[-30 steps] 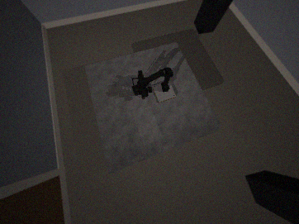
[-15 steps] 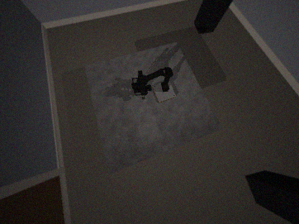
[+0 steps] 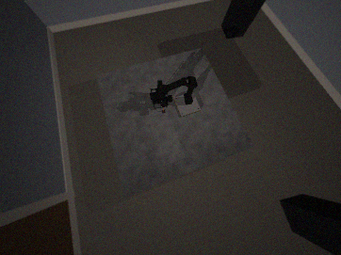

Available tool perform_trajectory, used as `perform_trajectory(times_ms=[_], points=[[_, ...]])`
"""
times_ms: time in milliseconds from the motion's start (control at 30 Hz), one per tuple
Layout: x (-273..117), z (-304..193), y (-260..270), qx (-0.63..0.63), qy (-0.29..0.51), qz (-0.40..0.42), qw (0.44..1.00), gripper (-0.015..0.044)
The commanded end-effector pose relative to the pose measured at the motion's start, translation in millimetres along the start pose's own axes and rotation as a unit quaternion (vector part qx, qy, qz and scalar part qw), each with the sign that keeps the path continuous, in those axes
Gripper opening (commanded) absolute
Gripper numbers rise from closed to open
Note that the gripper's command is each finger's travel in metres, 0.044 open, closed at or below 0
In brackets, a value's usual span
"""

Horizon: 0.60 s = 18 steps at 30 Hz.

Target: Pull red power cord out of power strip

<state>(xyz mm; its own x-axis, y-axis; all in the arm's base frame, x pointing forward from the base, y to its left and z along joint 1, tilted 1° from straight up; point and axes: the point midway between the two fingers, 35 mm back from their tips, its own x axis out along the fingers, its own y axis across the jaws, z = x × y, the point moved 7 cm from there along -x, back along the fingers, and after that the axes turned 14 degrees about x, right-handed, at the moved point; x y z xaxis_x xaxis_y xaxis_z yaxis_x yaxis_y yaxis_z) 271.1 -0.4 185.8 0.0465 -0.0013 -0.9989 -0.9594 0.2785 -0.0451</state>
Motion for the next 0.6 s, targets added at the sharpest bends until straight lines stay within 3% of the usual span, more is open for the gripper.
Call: perform_trajectory(times_ms=[0, 167, 300, 567], points=[[4.5, -0.4, 0.7, -0.002, -0.002, 0.000, 1.000, 0.0160], [8.6, -0.4, 0.7, -0.002, -0.002, 0.000, 1.000, 0.0160], [6.0, -0.5, 0.6, 0.000, 0.000, -0.001, 1.000, 0.0055], [6.0, -0.5, 0.6, 0.000, 0.000, -0.001, 1.000, 0.0002]])
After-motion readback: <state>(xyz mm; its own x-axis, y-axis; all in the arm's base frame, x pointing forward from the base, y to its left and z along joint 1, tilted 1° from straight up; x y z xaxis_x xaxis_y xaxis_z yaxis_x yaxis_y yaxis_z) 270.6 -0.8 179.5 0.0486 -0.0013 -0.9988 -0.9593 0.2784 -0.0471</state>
